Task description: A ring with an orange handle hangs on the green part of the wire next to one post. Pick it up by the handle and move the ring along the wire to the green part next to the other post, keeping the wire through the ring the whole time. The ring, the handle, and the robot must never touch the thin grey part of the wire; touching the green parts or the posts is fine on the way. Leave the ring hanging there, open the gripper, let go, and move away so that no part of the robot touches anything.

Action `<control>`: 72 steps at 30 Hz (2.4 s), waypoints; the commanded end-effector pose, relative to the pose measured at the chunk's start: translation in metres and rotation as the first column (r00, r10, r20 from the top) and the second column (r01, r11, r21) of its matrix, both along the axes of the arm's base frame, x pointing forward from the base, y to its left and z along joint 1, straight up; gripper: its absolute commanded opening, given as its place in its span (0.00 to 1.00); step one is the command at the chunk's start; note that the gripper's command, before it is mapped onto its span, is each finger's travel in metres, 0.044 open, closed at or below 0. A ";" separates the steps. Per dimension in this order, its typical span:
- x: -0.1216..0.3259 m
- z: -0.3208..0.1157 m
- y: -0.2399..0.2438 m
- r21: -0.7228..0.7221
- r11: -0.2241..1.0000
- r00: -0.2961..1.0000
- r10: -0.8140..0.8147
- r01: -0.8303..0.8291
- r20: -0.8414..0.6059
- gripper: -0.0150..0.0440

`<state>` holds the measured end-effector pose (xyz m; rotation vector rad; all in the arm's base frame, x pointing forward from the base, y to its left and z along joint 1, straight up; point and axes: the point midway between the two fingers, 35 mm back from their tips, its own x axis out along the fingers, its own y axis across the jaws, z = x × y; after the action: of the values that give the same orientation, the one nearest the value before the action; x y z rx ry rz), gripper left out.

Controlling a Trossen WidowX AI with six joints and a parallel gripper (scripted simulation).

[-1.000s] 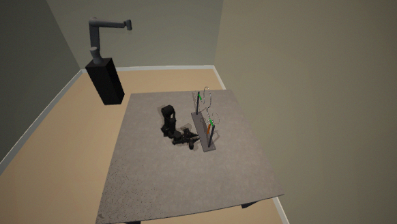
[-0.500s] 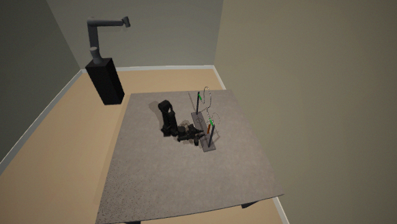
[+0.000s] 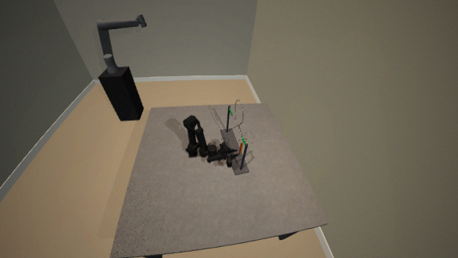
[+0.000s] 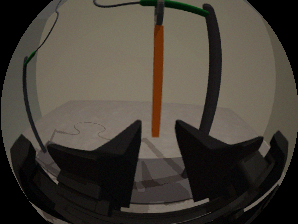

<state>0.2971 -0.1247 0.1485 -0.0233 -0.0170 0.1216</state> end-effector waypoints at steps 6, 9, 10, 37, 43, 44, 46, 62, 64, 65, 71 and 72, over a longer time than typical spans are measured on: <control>0.016 0.000 0.000 0.009 1.000 1.000 -0.002 0.002 -0.003 0.53; 0.021 0.000 0.001 0.009 1.000 1.000 -0.002 0.002 -0.003 0.53; 0.022 0.000 0.001 0.009 1.000 1.000 -0.002 0.002 -0.003 0.53; 0.058 0.000 0.009 0.010 1.000 1.000 -0.002 0.002 0.001 0.53; 0.058 0.000 0.009 0.010 1.000 1.000 -0.002 0.002 0.001 0.53; 0.058 0.000 0.009 0.010 1.000 1.000 -0.002 0.002 0.001 0.53; 0.058 0.000 0.009 0.010 1.000 1.000 -0.002 0.002 0.001 0.53; 0.058 0.001 0.010 0.003 1.000 1.000 0.002 -0.002 0.004 0.26; 0.058 0.001 0.010 0.003 1.000 1.000 0.002 -0.002 0.004 0.17; 0.058 0.001 0.010 0.003 1.000 1.000 0.002 -0.002 0.004 0.12; 0.058 0.001 0.010 0.003 1.000 1.000 0.002 -0.002 0.004 0.00; 0.058 0.001 0.010 0.003 1.000 1.000 0.002 -0.002 0.004 0.00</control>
<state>0.3546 -0.1151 0.1493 -0.0178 -0.0208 0.1228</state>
